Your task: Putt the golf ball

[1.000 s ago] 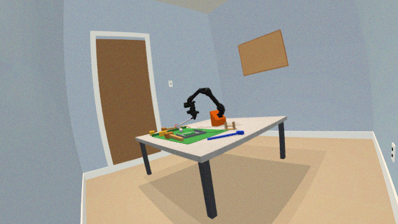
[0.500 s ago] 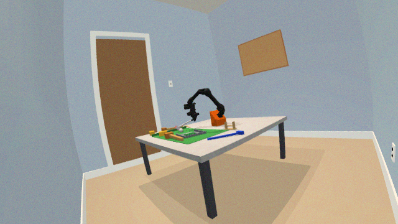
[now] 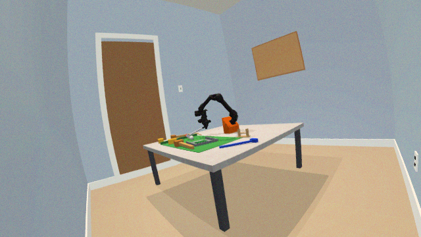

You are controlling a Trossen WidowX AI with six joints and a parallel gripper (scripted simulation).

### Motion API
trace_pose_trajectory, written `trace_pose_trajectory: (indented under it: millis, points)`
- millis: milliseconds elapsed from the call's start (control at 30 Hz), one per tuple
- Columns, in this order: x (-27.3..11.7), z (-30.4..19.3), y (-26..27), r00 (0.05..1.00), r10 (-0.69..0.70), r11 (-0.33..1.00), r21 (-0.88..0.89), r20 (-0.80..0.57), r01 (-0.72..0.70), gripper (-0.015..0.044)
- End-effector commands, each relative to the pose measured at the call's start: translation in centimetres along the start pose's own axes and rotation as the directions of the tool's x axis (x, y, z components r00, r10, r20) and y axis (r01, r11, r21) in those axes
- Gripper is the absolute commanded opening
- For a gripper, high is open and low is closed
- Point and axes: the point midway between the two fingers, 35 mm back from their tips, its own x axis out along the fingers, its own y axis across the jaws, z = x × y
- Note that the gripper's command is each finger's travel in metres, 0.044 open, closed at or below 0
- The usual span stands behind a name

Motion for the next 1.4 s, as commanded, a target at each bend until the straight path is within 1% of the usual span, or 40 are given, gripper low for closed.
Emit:
trace_pose_trajectory:
  millis: [0, 233, 600, 667, 800, 900, 967, 1167, 1367]
  points:
    - [-0.1, 0.0, -0.5, 1.000, -0.002, 1.000, 0.000, 0.004, 0.002, 0.0000]
    - [0.1, 0.0, -3.0, 1.000, 0.001, 1.000, 0.005, 0.012, -0.001, 0.0000]
    - [0.3, -0.1, -2.6, 1.000, 0.006, 1.000, 0.007, 0.008, -0.006, 0.0000]
    - [0.1, 0.3, -0.9, 1.000, 0.004, 1.000, 0.008, 0.009, -0.004, 0.0000]
    - [-0.2, 0.8, 4.8, 1.000, 0.004, 1.000, 0.009, 0.011, -0.004, 0.0000]
    - [0.1, 0.4, 8.9, 1.000, 0.009, 1.000, 0.007, 0.010, -0.009, 0.0000]
    - [0.2, 0.1, 10.6, 1.000, 0.012, 1.000, 0.007, 0.010, -0.012, 0.0000]
    - [-0.3, 0.1, 10.7, 1.000, 0.012, 1.000, 0.007, 0.010, -0.012, 0.0000]
    - [-3.5, 0.2, 10.6, 1.000, 0.010, 1.000, 0.007, 0.010, -0.010, 0.0000]
